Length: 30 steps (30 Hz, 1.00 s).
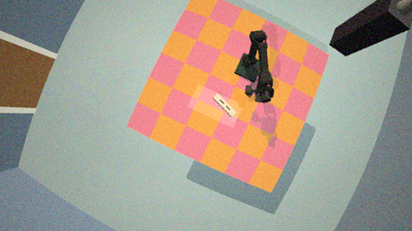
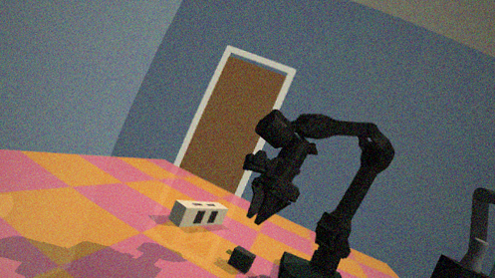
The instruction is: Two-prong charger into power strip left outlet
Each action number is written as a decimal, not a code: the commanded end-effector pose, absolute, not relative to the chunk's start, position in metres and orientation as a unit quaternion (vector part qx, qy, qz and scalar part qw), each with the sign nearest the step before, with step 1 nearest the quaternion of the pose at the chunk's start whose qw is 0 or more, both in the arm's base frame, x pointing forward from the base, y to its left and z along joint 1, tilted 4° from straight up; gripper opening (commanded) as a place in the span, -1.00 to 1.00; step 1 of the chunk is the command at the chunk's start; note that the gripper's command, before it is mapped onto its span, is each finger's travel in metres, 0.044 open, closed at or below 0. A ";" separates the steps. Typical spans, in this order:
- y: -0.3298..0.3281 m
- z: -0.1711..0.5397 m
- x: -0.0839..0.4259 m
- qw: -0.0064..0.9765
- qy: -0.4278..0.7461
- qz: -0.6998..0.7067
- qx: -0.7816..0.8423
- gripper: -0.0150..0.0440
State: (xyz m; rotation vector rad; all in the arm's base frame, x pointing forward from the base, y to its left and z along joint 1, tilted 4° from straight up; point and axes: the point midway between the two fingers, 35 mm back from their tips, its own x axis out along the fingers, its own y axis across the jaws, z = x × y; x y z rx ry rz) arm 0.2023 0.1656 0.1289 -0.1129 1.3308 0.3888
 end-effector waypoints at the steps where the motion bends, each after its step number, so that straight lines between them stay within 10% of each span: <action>1: 0.155 0.110 0.201 0.749 0.652 0.112 -0.026 1.00; 30: 0.137 0.071 0.197 0.707 0.705 -0.047 0.035 1.00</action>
